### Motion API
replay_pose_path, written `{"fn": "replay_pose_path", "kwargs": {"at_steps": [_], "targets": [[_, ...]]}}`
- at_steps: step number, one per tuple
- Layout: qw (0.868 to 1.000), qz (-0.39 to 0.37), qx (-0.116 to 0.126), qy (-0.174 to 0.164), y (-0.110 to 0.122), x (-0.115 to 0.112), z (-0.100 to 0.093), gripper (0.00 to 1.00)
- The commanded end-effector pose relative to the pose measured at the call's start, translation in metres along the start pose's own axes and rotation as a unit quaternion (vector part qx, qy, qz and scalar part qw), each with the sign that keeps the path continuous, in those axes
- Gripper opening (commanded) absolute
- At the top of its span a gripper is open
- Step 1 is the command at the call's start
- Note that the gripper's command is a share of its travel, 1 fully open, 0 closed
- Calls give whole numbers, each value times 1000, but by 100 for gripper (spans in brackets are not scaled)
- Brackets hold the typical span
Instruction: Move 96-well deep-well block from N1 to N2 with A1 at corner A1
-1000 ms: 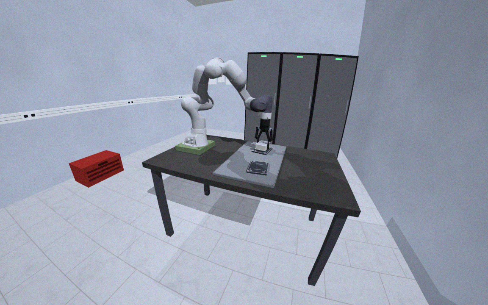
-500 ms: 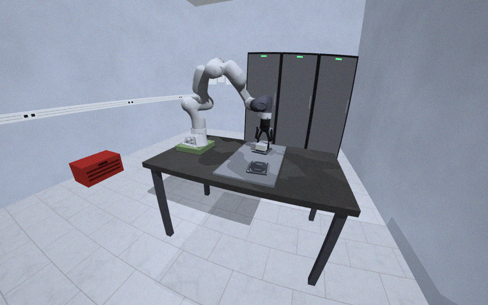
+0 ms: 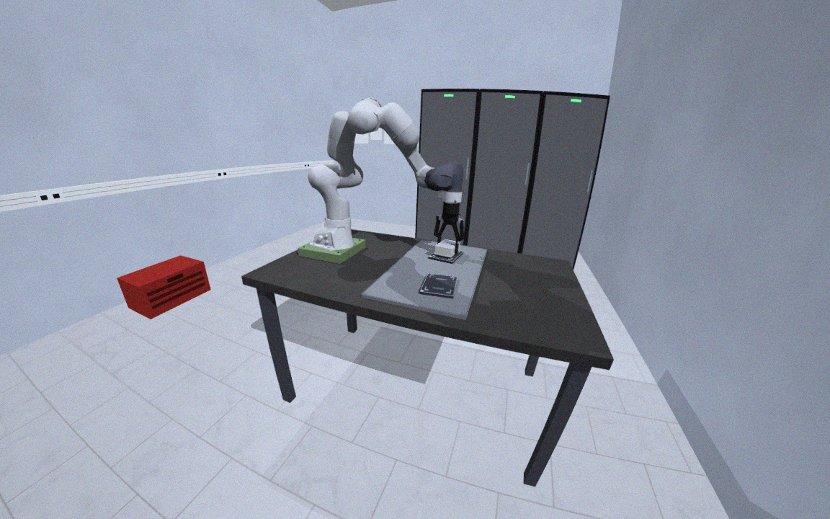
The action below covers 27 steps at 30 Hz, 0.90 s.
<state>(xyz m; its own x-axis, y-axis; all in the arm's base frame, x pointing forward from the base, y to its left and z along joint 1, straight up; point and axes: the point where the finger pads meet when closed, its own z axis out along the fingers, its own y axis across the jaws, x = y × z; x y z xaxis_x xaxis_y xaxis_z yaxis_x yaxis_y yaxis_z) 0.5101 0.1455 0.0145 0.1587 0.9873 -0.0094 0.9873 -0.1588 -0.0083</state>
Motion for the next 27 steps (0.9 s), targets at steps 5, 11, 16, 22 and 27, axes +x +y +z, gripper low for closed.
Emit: {"fn": "replay_pose_path", "kwargs": {"at_steps": [5, 11, 16, 22, 27], "targets": [[1000, 2, -2, 1, 0, 1, 1, 60], [1000, 2, -2, 1, 0, 1, 2, 60], [1000, 2, -2, 1, 0, 1, 2, 60], [1000, 2, -2, 1, -1, 1, 3, 60], [1000, 2, -2, 1, -1, 1, 4, 60]]}}
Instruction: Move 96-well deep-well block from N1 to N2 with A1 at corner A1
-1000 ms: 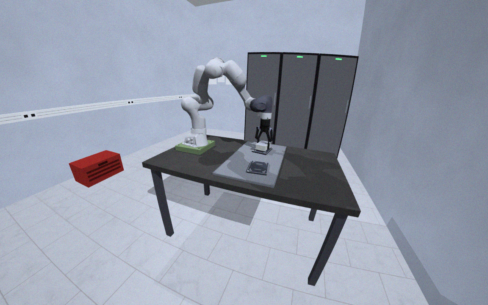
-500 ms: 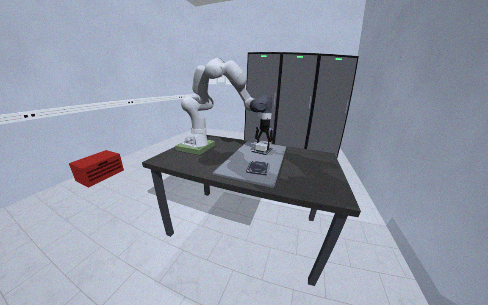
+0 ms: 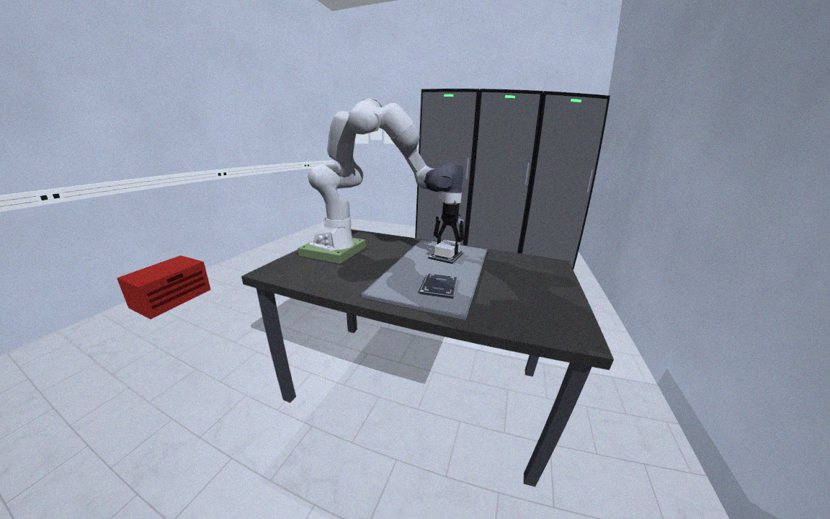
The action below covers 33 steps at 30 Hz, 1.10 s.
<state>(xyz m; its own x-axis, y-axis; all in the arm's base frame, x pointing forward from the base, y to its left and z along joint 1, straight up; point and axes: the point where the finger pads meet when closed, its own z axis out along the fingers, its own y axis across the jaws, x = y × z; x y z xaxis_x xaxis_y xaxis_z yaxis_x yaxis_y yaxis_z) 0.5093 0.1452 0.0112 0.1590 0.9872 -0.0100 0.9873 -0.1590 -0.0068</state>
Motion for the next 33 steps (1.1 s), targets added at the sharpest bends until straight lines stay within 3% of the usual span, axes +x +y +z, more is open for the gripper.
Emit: {"fn": "replay_pose_path", "kwargs": {"at_steps": [1, 33], "targets": [[1000, 2, -1, 1, 0, 2, 1, 60], [1000, 2, -1, 1, -1, 2, 5, 60]]}}
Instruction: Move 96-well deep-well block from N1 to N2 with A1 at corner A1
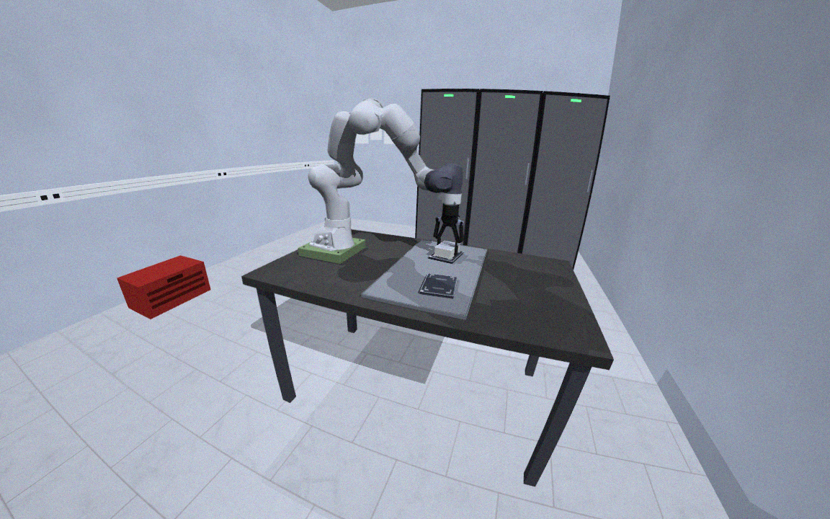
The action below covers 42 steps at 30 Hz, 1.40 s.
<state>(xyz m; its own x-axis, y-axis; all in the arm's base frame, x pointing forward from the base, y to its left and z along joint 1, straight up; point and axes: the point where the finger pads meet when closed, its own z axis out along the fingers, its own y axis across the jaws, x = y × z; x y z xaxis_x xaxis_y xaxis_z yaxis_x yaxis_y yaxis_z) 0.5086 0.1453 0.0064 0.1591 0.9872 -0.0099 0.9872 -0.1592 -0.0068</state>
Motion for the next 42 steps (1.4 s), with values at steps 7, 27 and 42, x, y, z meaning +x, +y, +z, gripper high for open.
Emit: {"fn": "replay_pose_path", "kwargs": {"at_steps": [7, 27, 42], "targets": [[1000, 2, -1, 1, 0, 2, 0, 100], [1000, 2, -1, 1, 0, 2, -10, 100], [1000, 2, -1, 1, 0, 1, -45, 100]]}}
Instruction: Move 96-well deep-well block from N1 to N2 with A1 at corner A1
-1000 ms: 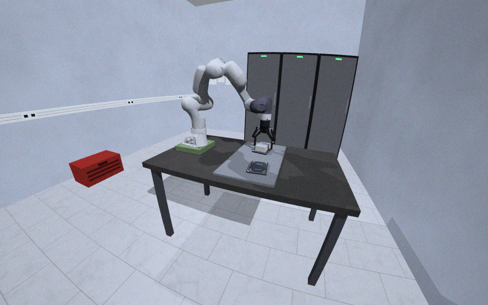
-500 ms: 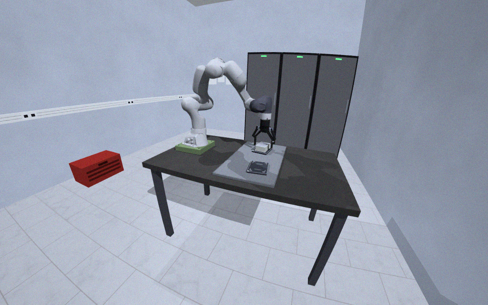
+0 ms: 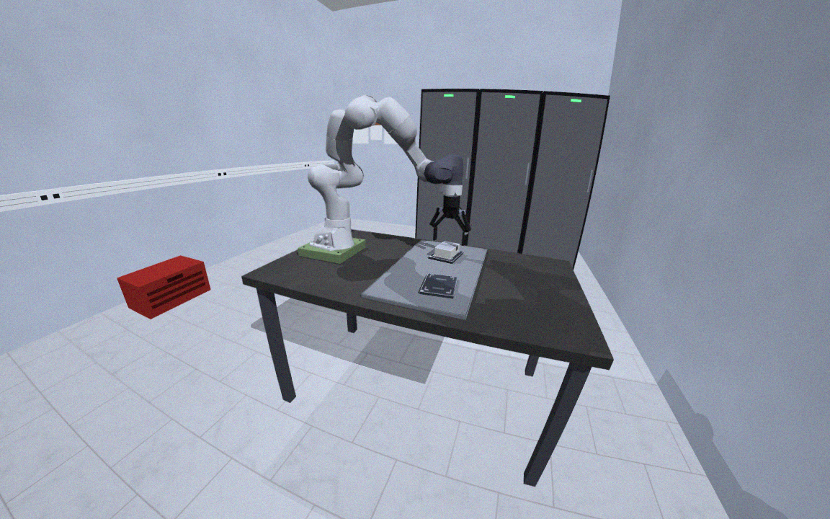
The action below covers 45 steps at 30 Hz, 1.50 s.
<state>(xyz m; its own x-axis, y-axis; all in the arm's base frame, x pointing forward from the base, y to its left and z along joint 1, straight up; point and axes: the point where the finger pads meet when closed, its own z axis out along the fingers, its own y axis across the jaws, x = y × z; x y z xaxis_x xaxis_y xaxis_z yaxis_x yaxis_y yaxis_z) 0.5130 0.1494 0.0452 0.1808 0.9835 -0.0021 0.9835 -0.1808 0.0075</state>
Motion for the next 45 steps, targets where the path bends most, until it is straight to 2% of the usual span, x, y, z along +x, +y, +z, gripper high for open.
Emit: {"fn": "replay_pose_path", "kwargs": {"at_steps": [1, 15, 45], "targets": [[1000, -10, 6, -3, -3, -3, -9, 100], [1000, -10, 6, -3, -3, -3, -39, 100], [1000, -10, 6, -3, -3, -3, -39, 100]]}}
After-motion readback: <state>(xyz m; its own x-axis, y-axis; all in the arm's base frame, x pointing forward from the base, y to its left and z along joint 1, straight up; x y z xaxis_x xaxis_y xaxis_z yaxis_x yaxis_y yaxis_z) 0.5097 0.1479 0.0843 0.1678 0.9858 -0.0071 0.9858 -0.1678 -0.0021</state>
